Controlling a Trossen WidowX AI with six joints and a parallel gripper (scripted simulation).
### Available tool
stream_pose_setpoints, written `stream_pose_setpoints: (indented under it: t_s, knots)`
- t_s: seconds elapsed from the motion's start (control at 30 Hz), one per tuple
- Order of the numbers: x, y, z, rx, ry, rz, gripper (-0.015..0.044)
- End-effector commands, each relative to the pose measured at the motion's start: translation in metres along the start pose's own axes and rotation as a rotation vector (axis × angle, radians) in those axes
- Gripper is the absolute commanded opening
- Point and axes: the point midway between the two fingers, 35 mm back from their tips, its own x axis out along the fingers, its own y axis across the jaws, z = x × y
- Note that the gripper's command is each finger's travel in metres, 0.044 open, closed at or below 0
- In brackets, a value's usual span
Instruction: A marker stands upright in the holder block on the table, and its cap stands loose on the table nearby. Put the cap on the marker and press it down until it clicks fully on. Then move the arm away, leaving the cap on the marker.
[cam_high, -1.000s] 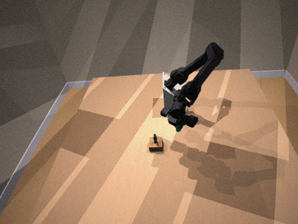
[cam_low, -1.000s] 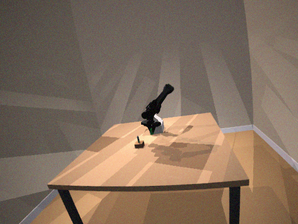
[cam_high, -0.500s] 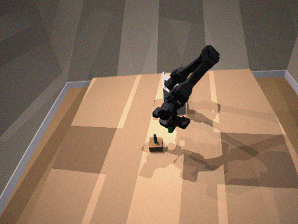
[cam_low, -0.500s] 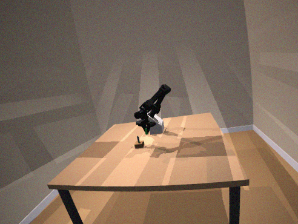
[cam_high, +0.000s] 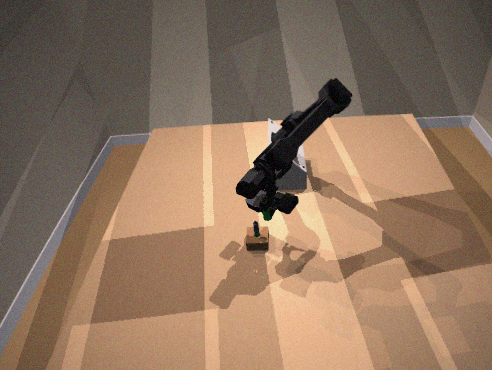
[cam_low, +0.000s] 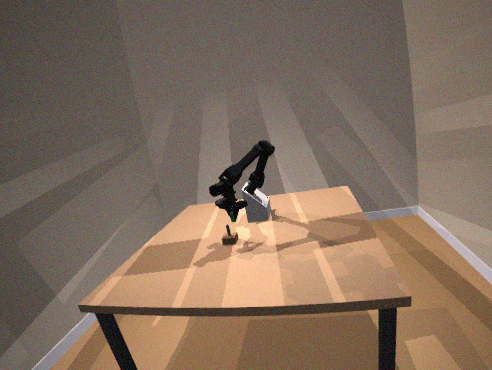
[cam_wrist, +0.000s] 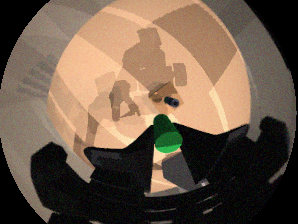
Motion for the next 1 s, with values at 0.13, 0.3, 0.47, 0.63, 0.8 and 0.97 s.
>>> stream_pose_setpoints:
  t_s: [0.13, 0.3, 0.47, 0.63, 0.8, 0.97]
  knots:
    - [-0.007, -0.021, 0.017, -0.006, 0.004, 0.007, 0.0]
    - [-0.009, -0.033, 0.025, -0.007, 0.009, 0.015, 0.0]
    - [-0.006, -0.033, 0.025, -0.007, 0.009, 0.016, 0.0]
    - [-0.003, -0.033, 0.025, -0.007, 0.009, 0.016, 0.0]
    - [0.004, -0.032, 0.025, -0.007, 0.009, 0.016, 0.0]
    - [0.012, -0.032, 0.025, -0.007, 0.009, 0.016, 0.0]
